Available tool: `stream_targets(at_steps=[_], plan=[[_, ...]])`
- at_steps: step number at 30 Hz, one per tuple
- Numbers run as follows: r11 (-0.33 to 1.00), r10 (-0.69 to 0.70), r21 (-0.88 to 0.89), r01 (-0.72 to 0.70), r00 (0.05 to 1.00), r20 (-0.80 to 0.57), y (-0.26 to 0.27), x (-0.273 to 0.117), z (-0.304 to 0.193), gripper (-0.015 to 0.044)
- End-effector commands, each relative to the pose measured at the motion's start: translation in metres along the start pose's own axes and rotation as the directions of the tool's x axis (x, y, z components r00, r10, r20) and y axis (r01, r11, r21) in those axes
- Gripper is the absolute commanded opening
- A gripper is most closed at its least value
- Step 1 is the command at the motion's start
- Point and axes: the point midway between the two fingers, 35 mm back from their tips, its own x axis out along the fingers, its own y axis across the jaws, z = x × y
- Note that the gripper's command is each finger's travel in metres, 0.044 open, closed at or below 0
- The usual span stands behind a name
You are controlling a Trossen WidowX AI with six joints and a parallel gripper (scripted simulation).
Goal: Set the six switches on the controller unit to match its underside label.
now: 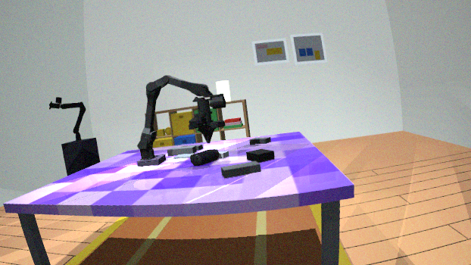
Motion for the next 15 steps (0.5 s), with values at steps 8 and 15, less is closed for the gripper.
stream_targets(at_steps=[8, 15], plan=[[1.0, -0.001, 0.004, 0.001, 1.0, 0.004, 0.009, -0.006, 0.048, 0.0], [1.0, -0.001, 0.004, 0.001, 1.0, 0.004, 0.009, -0.006, 0.048, 0.0]])
